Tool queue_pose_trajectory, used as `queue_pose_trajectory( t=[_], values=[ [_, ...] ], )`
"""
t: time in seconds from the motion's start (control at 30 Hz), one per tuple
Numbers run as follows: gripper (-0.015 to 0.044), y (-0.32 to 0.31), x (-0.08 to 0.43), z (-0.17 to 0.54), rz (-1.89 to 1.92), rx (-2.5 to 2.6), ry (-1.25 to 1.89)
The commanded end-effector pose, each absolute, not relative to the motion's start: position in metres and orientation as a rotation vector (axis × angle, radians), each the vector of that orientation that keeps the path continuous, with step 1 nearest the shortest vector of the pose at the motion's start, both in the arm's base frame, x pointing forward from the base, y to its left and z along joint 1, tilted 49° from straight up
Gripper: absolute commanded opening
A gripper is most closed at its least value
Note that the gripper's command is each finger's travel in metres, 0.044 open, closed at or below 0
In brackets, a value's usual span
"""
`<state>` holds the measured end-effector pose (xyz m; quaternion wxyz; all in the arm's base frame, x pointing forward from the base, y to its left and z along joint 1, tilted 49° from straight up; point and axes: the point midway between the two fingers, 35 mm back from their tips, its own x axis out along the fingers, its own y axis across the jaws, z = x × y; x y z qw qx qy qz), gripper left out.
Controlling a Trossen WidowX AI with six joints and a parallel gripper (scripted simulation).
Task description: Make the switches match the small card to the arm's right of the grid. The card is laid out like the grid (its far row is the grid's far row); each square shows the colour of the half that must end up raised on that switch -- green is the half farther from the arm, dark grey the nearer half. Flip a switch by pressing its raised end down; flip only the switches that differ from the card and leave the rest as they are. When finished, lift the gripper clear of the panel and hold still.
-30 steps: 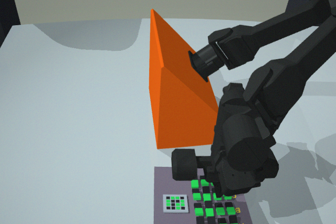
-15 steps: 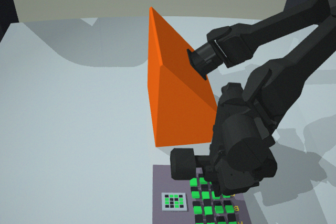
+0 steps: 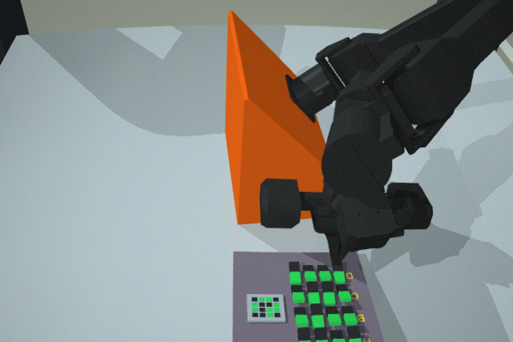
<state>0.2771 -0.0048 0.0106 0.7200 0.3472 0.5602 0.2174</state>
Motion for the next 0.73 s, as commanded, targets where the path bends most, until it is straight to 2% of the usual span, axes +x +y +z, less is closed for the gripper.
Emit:
queue_pose_trajectory(
  t=[0.0,0.7],
  values=[
    [0.0000,-0.008,0.278,0.016,0.493,0.758,1.230],
    [0.0000,-0.020,0.285,0.015,0.493,0.757,1.230]
  ],
)
